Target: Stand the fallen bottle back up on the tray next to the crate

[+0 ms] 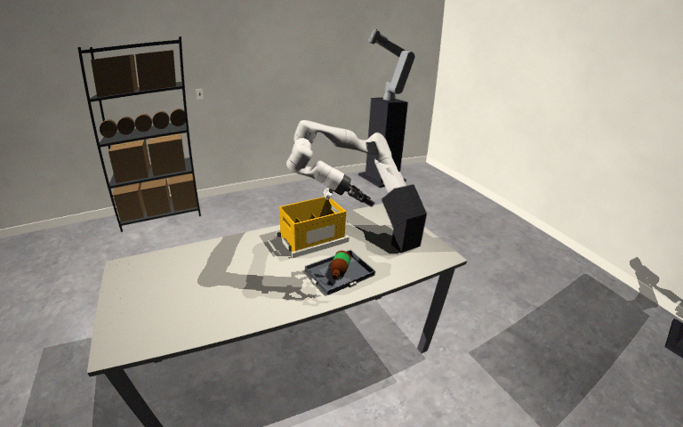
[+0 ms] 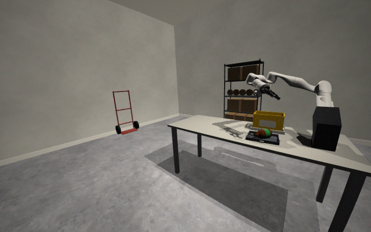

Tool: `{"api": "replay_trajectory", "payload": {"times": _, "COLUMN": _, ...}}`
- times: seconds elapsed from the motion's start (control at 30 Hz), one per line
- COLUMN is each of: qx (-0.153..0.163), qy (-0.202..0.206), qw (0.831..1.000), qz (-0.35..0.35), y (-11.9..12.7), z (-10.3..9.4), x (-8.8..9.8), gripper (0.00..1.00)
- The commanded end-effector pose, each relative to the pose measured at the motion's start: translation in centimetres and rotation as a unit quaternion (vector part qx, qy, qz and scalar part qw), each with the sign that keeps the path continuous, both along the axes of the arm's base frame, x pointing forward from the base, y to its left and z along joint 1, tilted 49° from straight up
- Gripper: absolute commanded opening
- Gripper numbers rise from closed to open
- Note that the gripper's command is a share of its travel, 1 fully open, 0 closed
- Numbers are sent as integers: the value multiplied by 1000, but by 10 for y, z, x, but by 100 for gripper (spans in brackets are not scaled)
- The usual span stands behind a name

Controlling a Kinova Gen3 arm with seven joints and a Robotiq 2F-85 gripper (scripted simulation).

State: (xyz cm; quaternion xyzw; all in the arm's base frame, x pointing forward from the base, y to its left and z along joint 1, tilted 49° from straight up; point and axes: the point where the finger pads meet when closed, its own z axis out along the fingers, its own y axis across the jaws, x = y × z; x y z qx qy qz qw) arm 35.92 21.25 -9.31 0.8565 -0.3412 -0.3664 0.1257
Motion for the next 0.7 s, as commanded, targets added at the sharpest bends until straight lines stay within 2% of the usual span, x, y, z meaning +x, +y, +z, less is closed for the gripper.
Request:
{"api": "replay_trajectory", "payload": {"times": 0.0, "qx": 1, "qy": -1, "qw": 1000, "qz": 1, "y": 1, "z": 1, "x": 0, "gripper": 100}}
{"api": "replay_trajectory", "payload": {"times": 0.67, "qx": 0, "qy": -2, "qw": 1000, "qz": 6, "y": -1, "z": -1, "x": 0, "gripper": 100}}
